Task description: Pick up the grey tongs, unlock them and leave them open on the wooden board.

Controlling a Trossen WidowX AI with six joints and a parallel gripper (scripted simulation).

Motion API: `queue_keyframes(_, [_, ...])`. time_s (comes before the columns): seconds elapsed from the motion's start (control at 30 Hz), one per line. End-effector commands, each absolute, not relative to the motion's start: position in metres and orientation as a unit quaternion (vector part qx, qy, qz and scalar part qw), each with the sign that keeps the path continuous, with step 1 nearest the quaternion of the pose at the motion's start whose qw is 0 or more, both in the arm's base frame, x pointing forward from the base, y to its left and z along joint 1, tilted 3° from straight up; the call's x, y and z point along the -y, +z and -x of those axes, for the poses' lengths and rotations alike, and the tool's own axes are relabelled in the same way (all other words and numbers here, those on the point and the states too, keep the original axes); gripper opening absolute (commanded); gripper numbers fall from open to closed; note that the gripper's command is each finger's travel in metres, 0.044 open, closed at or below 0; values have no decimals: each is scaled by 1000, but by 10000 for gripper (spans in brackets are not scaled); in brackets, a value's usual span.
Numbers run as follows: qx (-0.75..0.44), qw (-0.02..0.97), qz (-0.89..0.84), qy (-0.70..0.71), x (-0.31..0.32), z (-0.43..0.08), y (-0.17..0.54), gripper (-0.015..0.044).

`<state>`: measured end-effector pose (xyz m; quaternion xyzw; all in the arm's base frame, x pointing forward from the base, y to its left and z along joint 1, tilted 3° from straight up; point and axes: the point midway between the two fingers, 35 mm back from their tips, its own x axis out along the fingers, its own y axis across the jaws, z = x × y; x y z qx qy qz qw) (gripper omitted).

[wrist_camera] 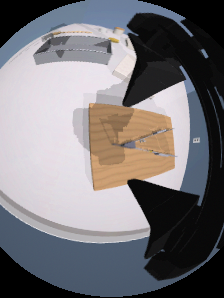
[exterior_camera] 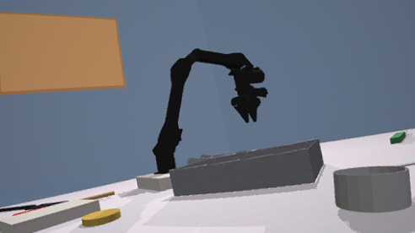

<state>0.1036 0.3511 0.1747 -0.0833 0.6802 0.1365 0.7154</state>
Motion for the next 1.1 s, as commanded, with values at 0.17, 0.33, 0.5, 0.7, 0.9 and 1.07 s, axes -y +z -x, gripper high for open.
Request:
queue_keyframes(0.17, [-681, 713, 88, 143, -346, -113, 205, 440])
queue_keyframes(0.33, [-679, 714, 85, 146, -342, -109, 222, 440])
queue_keyframes(0.5, [-679, 714, 85, 146, -342, -109, 222, 440])
queue_keyframes(0.7, [-679, 714, 85, 146, -342, -109, 222, 440])
queue_keyframes(0.9, [-679, 714, 85, 146, -342, -109, 222, 440])
queue_keyframes(1.07, [-679, 714, 85, 146, -342, -109, 222, 440])
